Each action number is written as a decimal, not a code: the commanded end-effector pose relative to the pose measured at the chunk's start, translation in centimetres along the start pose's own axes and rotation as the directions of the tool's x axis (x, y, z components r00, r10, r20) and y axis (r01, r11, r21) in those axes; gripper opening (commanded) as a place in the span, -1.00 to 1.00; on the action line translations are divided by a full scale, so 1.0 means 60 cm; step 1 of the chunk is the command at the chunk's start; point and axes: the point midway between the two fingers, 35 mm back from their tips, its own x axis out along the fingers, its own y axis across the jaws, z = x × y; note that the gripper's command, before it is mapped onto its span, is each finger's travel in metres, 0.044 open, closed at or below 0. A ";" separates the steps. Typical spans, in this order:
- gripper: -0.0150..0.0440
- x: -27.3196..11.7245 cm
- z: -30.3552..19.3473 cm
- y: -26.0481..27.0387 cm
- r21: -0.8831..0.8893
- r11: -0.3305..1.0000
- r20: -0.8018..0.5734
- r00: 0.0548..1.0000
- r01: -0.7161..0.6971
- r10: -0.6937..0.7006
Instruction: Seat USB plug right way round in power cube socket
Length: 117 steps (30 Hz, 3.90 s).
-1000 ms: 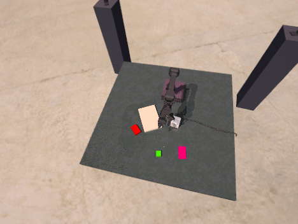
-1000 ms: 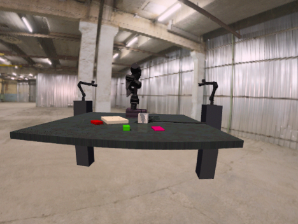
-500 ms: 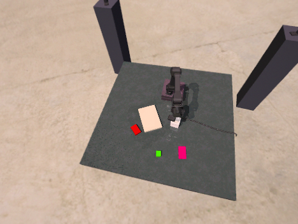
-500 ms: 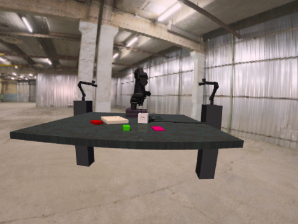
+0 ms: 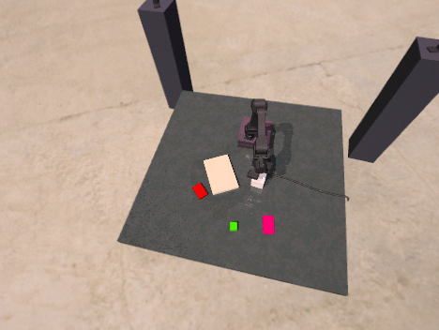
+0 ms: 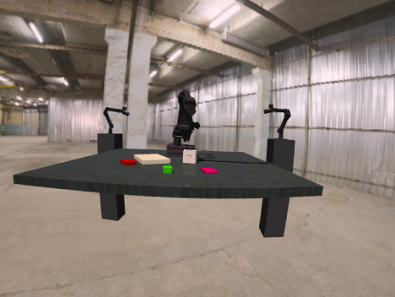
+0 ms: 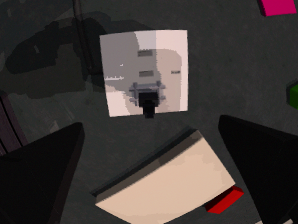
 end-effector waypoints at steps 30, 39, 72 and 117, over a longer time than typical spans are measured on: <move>0.38 0.035 0.000 0.001 0.000 1.000 -0.001 1.000 -0.003 0.003; -0.42 0.035 0.000 0.001 0.000 1.000 -0.001 1.000 -0.003 0.003; -0.49 0.020 -0.001 0.001 0.000 1.000 -0.001 1.000 -0.003 0.003; -0.49 -0.011 0.000 0.000 0.299 0.954 -0.001 1.000 -0.002 0.002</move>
